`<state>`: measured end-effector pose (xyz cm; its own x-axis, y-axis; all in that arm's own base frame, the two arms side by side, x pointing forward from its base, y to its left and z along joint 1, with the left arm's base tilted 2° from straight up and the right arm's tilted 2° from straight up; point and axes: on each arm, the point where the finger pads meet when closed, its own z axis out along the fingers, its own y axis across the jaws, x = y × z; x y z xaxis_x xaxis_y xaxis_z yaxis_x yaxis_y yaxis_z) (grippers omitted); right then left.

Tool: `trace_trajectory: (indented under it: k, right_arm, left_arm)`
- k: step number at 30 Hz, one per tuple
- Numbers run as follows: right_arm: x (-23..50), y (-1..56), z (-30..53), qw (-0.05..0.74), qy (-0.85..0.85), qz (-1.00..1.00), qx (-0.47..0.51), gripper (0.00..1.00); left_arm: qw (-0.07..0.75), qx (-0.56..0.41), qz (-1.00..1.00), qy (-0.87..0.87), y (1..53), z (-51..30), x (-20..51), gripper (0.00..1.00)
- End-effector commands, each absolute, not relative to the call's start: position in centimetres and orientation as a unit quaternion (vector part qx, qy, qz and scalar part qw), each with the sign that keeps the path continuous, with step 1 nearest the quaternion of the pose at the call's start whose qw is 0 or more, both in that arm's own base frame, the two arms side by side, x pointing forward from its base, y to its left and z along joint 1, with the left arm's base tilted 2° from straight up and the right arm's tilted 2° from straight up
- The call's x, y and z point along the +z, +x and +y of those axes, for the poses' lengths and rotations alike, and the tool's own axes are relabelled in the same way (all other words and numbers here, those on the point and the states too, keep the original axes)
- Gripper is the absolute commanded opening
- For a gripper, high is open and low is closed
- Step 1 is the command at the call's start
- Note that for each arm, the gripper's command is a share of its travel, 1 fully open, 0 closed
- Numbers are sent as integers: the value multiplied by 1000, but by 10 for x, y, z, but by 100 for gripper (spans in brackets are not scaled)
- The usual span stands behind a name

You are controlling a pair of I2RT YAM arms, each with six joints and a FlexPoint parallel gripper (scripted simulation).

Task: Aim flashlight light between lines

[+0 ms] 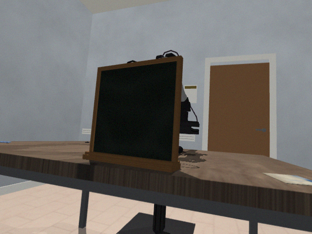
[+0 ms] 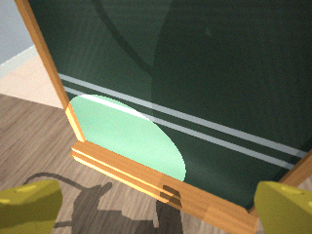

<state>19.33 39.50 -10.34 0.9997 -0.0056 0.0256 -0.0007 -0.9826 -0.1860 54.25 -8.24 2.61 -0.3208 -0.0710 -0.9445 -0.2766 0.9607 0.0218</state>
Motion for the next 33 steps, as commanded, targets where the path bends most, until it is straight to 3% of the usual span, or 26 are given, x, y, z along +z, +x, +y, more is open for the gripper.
trace_trajectory:
  k: [1, 3, 5, 6, 13, 33]
  right_arm:
    - [-86, 198, 395, 135, -990, -1, -28, 100]
    - [-84, 197, 385, 137, -990, 1, -31, 100]
    - [-46, 229, 401, 188, -978, 64, -67, 100]
    - [-65, 211, 377, 144, -986, 83, -34, 100]
    - [-40, 227, 360, 157, -975, 152, -44, 100]
    - [67, 299, 308, 289, -864, 404, -85, 100]
  left_arm:
    - [597, 72, 791, -116, 551, -87, 57, 100]
    - [597, 72, 791, -116, 551, -87, 57, 100]
    - [597, 72, 791, -116, 551, -87, 57, 100]
    - [597, 72, 791, -116, 551, -87, 57, 100]
    - [597, 72, 791, -116, 551, -87, 57, 100]
    - [597, 72, 791, -116, 551, -87, 57, 100]
